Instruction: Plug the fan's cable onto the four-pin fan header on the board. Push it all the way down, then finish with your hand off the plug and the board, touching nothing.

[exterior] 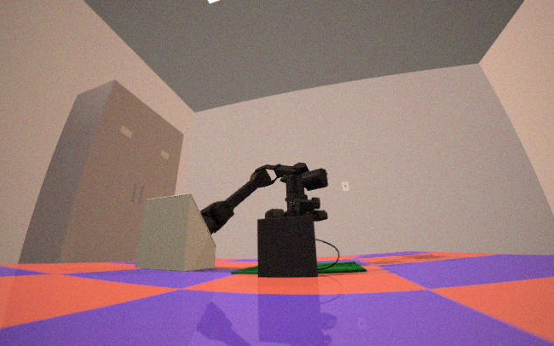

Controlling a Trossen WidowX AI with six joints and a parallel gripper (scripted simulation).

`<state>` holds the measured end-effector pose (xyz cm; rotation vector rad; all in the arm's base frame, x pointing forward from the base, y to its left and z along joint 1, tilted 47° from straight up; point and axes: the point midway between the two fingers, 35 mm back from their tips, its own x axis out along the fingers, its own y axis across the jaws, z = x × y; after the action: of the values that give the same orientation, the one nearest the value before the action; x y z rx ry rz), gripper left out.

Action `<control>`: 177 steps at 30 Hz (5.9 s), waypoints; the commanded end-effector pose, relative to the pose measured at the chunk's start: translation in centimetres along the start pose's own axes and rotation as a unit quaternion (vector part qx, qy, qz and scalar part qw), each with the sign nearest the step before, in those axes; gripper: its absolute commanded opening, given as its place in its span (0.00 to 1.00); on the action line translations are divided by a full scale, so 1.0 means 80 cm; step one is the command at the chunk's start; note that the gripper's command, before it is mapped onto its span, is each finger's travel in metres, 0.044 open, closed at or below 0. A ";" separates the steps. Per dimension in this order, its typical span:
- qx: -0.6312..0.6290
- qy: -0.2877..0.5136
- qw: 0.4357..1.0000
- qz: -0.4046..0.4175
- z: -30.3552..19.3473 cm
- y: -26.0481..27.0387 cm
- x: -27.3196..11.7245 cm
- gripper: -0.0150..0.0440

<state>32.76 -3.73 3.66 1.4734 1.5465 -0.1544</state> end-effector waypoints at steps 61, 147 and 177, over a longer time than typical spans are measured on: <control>0.012 -0.001 1.000 -0.001 -0.008 -0.001 0.025 0.25; 0.013 0.000 1.000 -0.001 -0.009 -0.003 0.054 0.25; 0.014 -0.001 1.000 -0.002 -0.010 -0.002 -0.017 0.69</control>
<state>32.13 -4.24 4.51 1.5025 1.5424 -0.1830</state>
